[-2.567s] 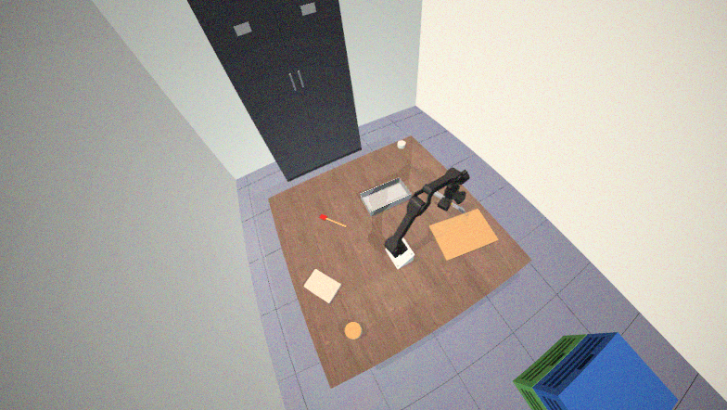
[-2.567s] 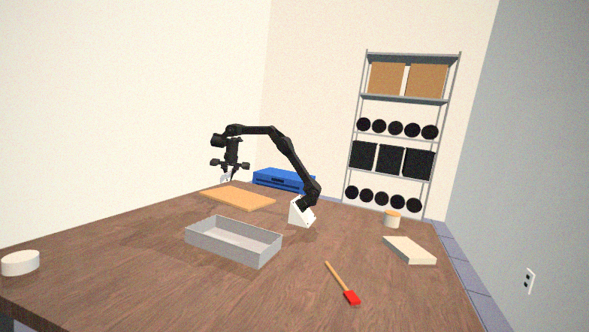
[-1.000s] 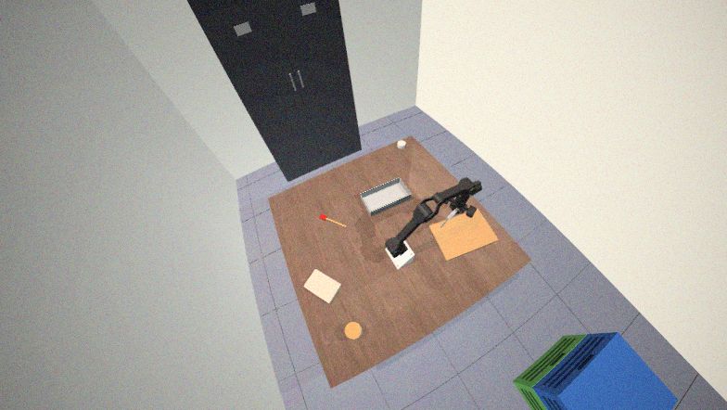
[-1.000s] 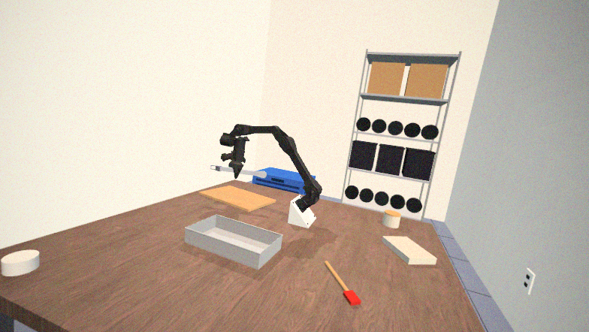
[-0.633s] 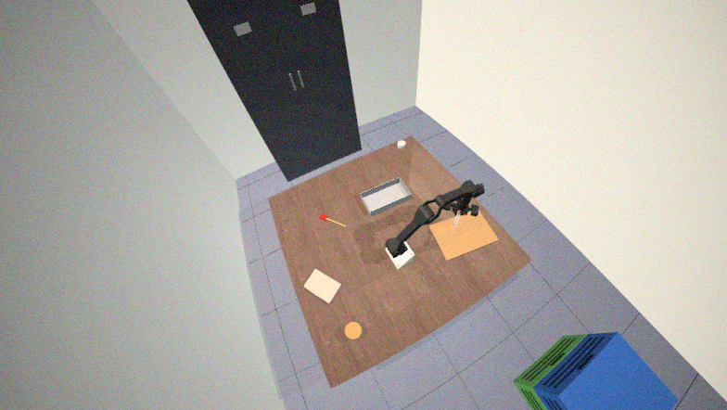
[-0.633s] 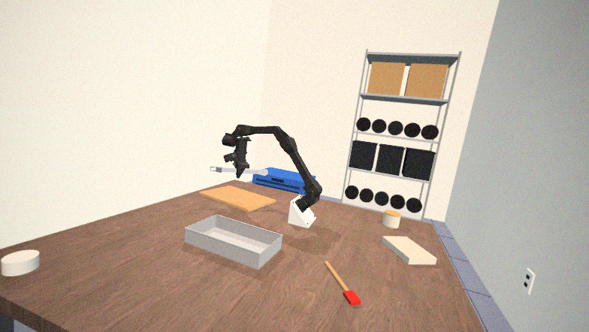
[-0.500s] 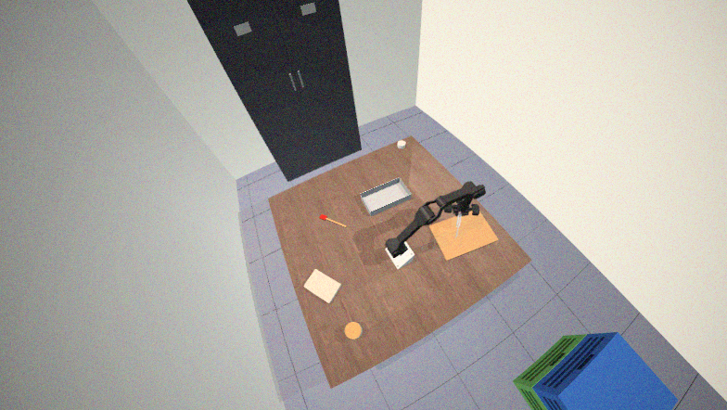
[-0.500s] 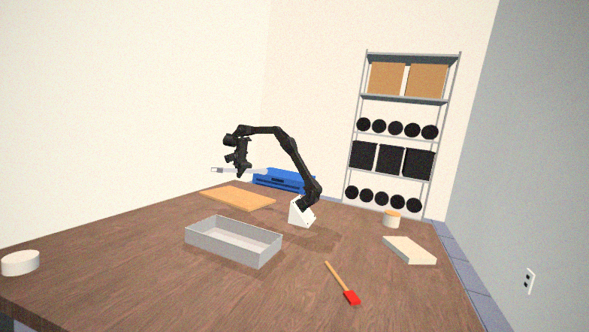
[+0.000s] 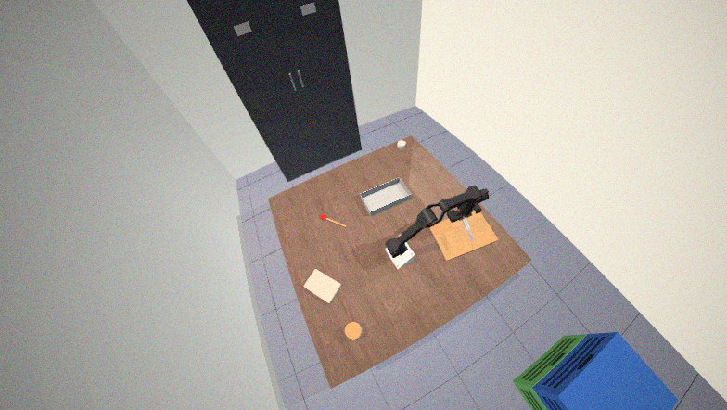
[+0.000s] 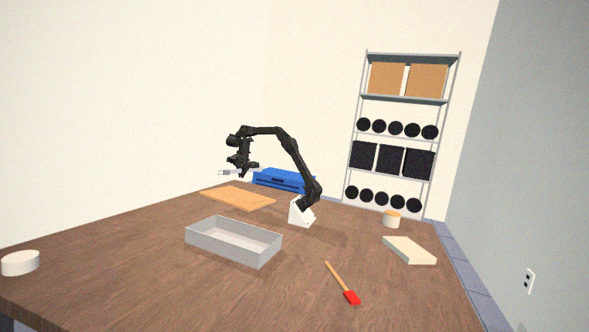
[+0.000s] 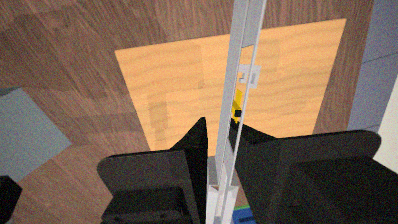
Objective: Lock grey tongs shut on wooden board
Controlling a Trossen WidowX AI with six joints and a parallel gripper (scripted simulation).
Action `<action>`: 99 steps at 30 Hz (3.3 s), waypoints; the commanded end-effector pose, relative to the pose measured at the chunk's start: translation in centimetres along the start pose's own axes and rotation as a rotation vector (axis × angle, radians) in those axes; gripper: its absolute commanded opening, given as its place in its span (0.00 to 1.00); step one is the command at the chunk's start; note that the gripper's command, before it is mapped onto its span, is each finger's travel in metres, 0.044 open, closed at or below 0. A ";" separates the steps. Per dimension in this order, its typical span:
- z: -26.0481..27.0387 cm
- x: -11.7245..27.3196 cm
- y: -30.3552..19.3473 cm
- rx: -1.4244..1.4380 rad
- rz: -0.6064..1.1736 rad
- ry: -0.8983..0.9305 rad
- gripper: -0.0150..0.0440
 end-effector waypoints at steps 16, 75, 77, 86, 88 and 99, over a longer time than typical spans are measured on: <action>0.3 -0.5 -3.0 0.596 0.003 0.009 0.00; 1.8 -2.9 2.2 0.829 0.808 -0.132 0.00; 2.0 -2.9 2.5 0.823 0.844 -0.141 0.00; 3.6 -3.2 3.7 0.789 1.004 -0.184 0.00; 4.0 -3.3 3.9 0.780 1.038 -0.195 0.00; 6.4 -3.5 5.0 0.723 1.201 -0.248 0.00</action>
Point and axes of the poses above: the point midway between the two fingers, 35 mm back from their tips, its own x axis back along the fingers, its own z axis across the jaws, y = z × x, the point moved 8 cm from there along x, back along the fingers, and after that the axes turned 11 degrees about x, right-handed, at the moved point
